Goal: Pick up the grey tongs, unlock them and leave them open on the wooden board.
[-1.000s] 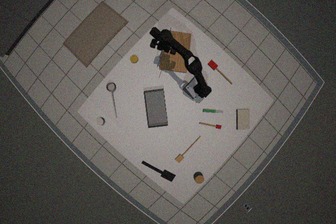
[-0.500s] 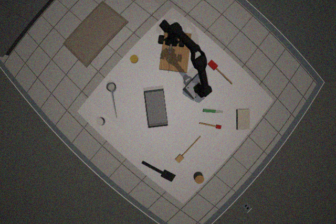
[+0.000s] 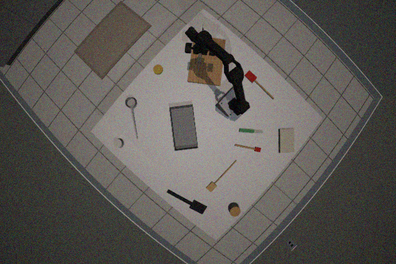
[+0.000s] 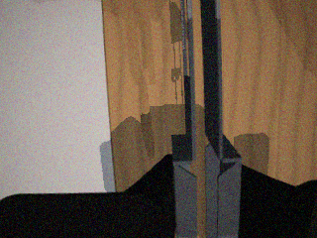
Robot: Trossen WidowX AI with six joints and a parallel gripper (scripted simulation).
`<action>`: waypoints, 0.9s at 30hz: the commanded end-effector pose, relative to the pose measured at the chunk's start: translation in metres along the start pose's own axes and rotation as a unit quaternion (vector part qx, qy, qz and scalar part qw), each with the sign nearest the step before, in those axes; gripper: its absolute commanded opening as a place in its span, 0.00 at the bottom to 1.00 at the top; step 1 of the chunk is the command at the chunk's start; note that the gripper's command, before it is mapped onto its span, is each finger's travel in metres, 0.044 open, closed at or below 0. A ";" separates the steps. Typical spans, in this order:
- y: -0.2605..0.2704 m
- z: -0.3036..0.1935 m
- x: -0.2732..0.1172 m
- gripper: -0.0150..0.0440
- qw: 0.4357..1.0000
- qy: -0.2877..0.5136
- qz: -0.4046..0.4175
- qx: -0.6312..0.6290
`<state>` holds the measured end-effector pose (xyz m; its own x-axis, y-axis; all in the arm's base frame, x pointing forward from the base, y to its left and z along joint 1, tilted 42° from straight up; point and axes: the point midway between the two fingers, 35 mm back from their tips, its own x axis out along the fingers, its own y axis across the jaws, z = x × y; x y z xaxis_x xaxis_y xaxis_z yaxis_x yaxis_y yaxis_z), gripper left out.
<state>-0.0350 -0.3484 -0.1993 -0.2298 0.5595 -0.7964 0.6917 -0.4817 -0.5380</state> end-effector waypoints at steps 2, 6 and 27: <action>0.007 0.004 -0.005 0.00 0.998 -0.058 0.001 -0.010; 0.011 0.005 -0.003 0.00 0.995 -0.096 -0.001 -0.014; 0.021 0.002 -0.006 0.00 0.959 -0.283 -0.006 -0.025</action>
<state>-0.0227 -0.3576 -0.2127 -0.5324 0.1705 -0.8292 0.7145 -0.4347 -0.5482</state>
